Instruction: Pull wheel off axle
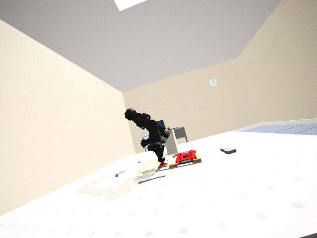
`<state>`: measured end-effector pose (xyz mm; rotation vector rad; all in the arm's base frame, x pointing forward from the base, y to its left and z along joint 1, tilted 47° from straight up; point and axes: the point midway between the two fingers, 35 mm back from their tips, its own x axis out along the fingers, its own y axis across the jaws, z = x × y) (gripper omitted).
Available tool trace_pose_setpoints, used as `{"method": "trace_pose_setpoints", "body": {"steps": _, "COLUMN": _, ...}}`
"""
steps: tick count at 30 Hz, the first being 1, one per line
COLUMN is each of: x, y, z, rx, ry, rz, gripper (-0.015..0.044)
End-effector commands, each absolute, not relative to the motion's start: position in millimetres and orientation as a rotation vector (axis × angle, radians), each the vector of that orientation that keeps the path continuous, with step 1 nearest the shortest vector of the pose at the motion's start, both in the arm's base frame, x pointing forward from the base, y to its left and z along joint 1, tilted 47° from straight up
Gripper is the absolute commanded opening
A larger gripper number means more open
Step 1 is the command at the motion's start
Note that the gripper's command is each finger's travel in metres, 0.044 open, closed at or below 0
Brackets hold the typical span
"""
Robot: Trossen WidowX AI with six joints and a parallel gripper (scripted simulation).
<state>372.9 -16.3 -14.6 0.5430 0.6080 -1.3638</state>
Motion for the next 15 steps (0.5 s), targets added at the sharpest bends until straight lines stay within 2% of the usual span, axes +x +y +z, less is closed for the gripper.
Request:
{"method": "trace_pose_setpoints", "body": {"steps": 1, "x": 371.6, "y": -9.3, "z": -10.2, "rx": 0.535, "ry": 0.611, "rz": -1.352, "gripper": 0.0}}
{"method": "trace_pose_setpoints", "body": {"steps": 15, "x": 371.2, "y": -5.9, "z": -7.1, "rx": 0.534, "ry": 0.612, "rz": -1.351, "gripper": 0.0}}
